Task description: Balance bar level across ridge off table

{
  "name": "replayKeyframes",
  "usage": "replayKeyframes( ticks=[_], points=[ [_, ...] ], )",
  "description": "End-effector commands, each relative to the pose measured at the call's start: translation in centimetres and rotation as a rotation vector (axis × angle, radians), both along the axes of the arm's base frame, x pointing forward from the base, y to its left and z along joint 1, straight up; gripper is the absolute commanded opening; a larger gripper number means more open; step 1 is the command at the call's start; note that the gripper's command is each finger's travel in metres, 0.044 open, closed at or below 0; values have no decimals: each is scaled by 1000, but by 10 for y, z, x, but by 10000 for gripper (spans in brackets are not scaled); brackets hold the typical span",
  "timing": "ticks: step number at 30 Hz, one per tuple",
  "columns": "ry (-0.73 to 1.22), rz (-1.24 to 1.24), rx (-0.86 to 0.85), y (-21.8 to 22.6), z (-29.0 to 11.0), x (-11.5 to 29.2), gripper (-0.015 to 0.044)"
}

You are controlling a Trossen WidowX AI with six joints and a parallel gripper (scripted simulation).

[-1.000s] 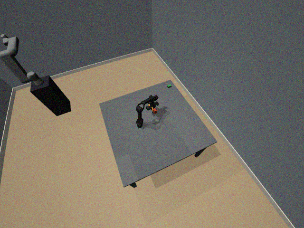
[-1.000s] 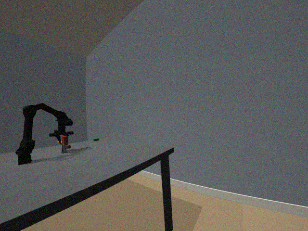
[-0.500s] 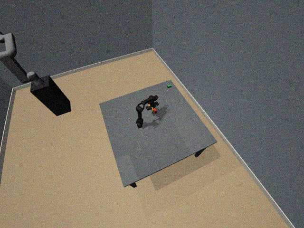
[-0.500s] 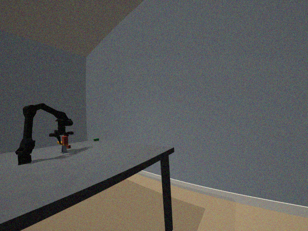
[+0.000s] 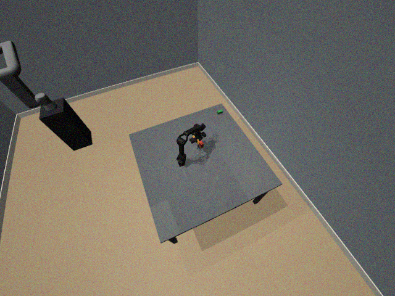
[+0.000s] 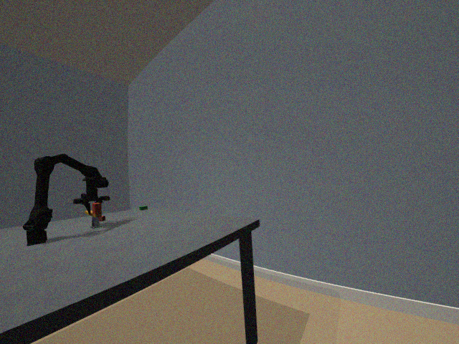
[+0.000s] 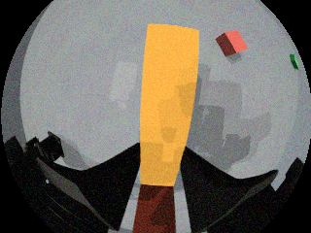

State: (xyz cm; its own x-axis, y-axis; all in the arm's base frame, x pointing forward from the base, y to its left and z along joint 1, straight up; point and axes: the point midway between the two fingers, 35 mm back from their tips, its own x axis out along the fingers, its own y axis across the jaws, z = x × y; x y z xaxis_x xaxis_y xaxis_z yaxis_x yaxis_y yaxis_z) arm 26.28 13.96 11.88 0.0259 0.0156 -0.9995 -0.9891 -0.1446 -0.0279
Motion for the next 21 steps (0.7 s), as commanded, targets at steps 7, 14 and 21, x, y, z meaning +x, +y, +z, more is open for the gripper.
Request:
replayKeyframes(
  ticks=[7, 14, 21],
  points=[
    [-2, -1, -1, 0, -1, 0, 0],
    [-2, -1, -1, 0, -2, 0, 0],
    [-2, -1, -1, 0, -2, 0, 0]
  ],
)
